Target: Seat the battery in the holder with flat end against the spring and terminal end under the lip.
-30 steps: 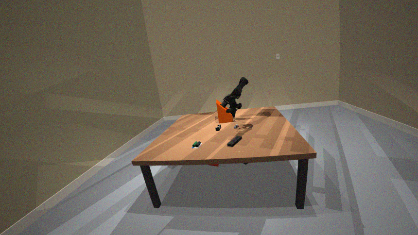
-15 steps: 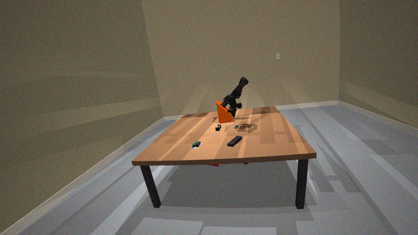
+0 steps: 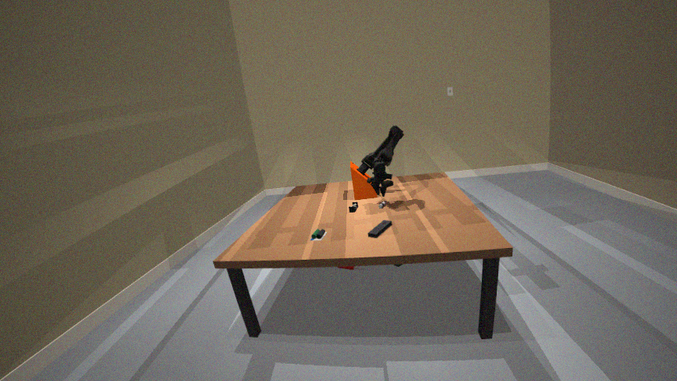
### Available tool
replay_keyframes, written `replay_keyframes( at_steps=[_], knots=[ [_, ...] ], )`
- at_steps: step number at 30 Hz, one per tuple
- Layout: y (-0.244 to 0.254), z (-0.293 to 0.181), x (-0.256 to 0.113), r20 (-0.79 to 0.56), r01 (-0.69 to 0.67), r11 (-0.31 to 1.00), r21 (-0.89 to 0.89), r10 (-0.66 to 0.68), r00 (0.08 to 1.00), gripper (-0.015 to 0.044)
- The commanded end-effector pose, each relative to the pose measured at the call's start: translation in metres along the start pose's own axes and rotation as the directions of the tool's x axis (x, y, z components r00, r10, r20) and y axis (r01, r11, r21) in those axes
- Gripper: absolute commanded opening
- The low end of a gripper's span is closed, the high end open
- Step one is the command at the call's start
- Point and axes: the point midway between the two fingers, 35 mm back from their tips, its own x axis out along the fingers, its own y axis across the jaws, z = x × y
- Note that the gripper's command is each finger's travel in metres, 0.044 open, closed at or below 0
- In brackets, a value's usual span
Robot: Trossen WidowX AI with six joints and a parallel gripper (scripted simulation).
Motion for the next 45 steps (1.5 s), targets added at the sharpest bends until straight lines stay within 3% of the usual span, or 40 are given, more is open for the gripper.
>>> replay_keyframes(
  at_steps=[1, 17, 45],
  knots=[
    [0.006, 0.008, 0.020, 0.004, 0.005, 0.871, -0.491, -0.003, 1.000, 0.0239],
    [0.006, 0.008, 0.021, 0.004, 0.005, 0.871, -0.491, -0.003, 1.000, 0.0239],
    [0.006, 0.008, 0.066, 0.006, 0.006, 0.872, -0.490, -0.003, 1.000, 0.0239]
  ],
)
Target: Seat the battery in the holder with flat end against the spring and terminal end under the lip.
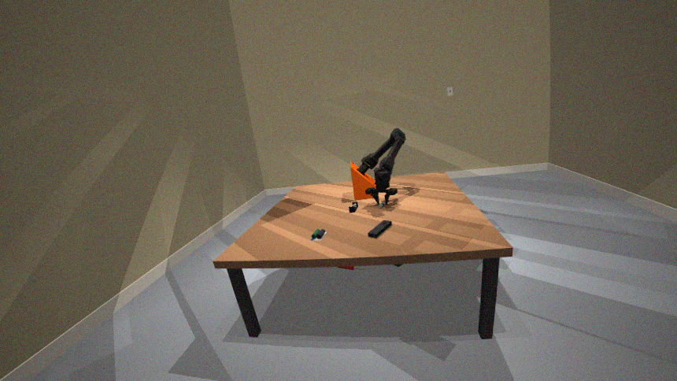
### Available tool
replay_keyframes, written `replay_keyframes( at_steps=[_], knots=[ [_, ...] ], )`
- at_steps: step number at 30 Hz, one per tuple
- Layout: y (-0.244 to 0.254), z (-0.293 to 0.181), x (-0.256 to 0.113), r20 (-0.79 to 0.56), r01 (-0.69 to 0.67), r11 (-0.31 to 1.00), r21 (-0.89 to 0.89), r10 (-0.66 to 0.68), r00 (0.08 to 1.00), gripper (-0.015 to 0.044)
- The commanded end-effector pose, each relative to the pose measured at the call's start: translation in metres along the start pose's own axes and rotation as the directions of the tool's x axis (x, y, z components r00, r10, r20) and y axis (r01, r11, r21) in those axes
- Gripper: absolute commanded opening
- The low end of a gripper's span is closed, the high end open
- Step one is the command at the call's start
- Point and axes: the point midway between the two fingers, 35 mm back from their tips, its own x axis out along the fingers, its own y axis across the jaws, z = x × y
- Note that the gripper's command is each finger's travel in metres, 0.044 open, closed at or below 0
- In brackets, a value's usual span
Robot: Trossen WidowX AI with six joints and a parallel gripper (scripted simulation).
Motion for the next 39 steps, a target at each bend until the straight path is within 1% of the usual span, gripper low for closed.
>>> replay_keyframes(
  at_steps=[1, 4, 9, 13, 19, 26, 31, 33, 35, 39],
  knots=[
    [0.002, 0.001, 0.008, -0.001, -0.003, 1.000, 0.009, 0.003, 1.000, 0.0239],
    [0.002, 0.001, 0.010, -0.001, -0.003, 1.000, 0.009, 0.003, 1.000, 0.0239],
    [0.002, 0.001, 0.010, -0.001, -0.003, 1.000, 0.009, 0.003, 1.000, 0.0108],
    [0.002, 0.001, 0.010, -0.001, -0.003, 1.000, 0.009, 0.003, 1.000, 0.0081],
    [0.002, 0.001, 0.009, -0.001, -0.003, 1.000, 0.009, 0.003, 1.000, 0.0077],
    [0.002, 0.000, -0.039, -0.003, -0.005, 1.000, 0.008, 0.005, 1.000, 0.0077],
    [0.002, 0.000, -0.040, -0.003, -0.005, 1.000, 0.019, 0.005, 1.000, 0.0077],
    [0.006, -0.004, -0.041, -0.005, -0.007, 0.995, 0.104, 0.007, 1.000, 0.0077],
    [0.012, -0.010, -0.043, -0.009, -0.009, 0.973, 0.232, 0.011, 1.000, 0.0077],
    [0.025, -0.021, -0.046, -0.015, -0.009, 0.881, 0.474, 0.018, 1.000, 0.0077]
  ],
)
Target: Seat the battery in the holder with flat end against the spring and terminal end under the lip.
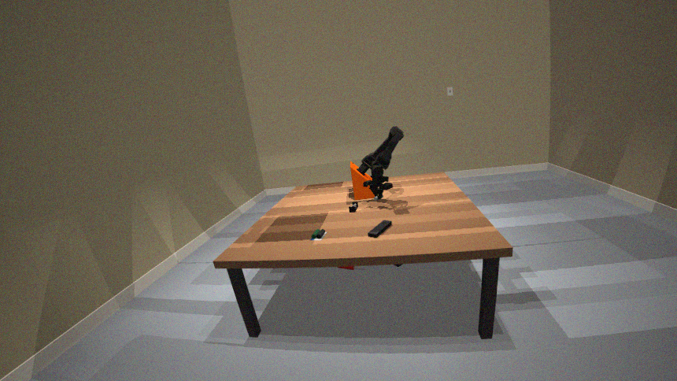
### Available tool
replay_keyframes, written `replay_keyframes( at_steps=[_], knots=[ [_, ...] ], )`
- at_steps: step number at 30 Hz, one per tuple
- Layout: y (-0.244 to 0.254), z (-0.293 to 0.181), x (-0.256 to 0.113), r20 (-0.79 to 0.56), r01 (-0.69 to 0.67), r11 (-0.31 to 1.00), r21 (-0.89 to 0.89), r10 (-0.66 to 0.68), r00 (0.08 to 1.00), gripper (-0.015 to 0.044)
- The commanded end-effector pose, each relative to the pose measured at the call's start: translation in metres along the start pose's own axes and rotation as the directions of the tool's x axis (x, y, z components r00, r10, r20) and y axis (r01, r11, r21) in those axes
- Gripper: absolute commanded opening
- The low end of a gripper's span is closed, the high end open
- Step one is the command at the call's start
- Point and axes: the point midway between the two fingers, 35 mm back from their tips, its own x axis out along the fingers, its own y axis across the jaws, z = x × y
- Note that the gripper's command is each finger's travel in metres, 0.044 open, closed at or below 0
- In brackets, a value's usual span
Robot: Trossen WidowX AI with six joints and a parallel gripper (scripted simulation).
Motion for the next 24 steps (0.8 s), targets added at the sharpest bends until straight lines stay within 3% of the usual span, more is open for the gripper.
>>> replay_keyframes(
  at_steps=[1, 7, 13, 18, 24],
  knots=[
    [0.009, -0.016, -0.005, -0.012, 0.000, 0.965, 0.263, 0.004, 1.000, 0.0077],
    [0.025, -0.036, -0.009, -0.019, 0.004, 0.792, 0.611, 0.009, 1.000, 0.0077],
    [0.042, -0.054, -0.013, -0.022, 0.013, 0.499, 0.867, 0.012, 1.000, 0.0077],
    [0.057, -0.068, -0.016, -0.023, 0.020, 0.201, 0.979, 0.014, 1.000, 0.0077],
    [0.075, -0.082, -0.019, -0.023, 0.025, -0.171, 0.985, 0.015, 1.000, 0.0077]
  ],
)
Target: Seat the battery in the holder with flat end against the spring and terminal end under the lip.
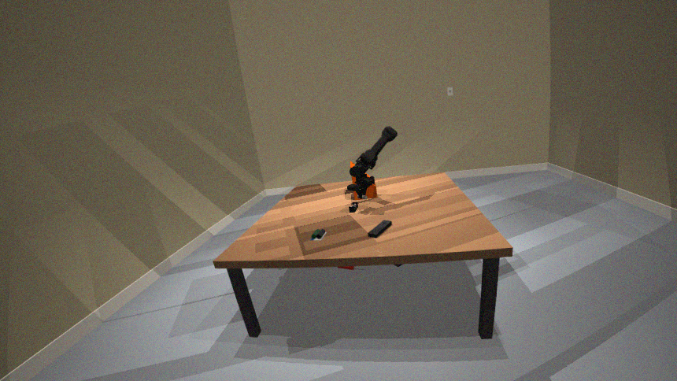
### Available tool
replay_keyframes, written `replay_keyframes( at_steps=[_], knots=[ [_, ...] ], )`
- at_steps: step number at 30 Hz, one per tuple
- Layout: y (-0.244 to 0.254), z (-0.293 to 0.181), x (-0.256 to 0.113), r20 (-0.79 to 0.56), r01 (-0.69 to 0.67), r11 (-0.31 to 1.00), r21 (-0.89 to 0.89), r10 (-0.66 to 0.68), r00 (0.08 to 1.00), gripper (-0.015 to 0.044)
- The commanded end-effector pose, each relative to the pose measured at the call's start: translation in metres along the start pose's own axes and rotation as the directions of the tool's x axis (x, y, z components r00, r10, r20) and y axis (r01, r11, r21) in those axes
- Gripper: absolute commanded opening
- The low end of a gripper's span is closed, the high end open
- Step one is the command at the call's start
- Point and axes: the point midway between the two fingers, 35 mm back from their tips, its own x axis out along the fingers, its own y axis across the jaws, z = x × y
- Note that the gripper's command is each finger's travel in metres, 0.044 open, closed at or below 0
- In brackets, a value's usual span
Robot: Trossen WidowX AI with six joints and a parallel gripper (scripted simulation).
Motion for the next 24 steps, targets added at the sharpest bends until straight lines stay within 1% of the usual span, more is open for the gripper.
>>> replay_keyframes(
  at_steps=[1, 5, 9, 13, 14, 24],
  knots=[
    [-0.011, -0.015, -0.003, -0.002, 0.004, 0.959, 0.282, -0.004, 1.000, 0.0077],
    [-0.019, -0.028, -0.005, -0.002, 0.004, 0.861, 0.509, -0.004, 1.000, 0.0077],
    [-0.026, -0.041, -0.007, -0.003, 0.004, 0.709, 0.705, -0.002, 1.000, 0.0077],
    [-0.031, -0.054, -0.008, -0.002, 0.002, 0.525, 0.851, -0.001, 1.000, 0.0077],
    [-0.032, -0.056, -0.008, -0.002, 0.002, 0.499, 0.867, 0.000, 1.000, 0.0077],
    [-0.033, -0.056, -0.008, 0.002, -0.002, 0.498, 0.867, 0.001, 1.000, 0.0077]
  ],
)
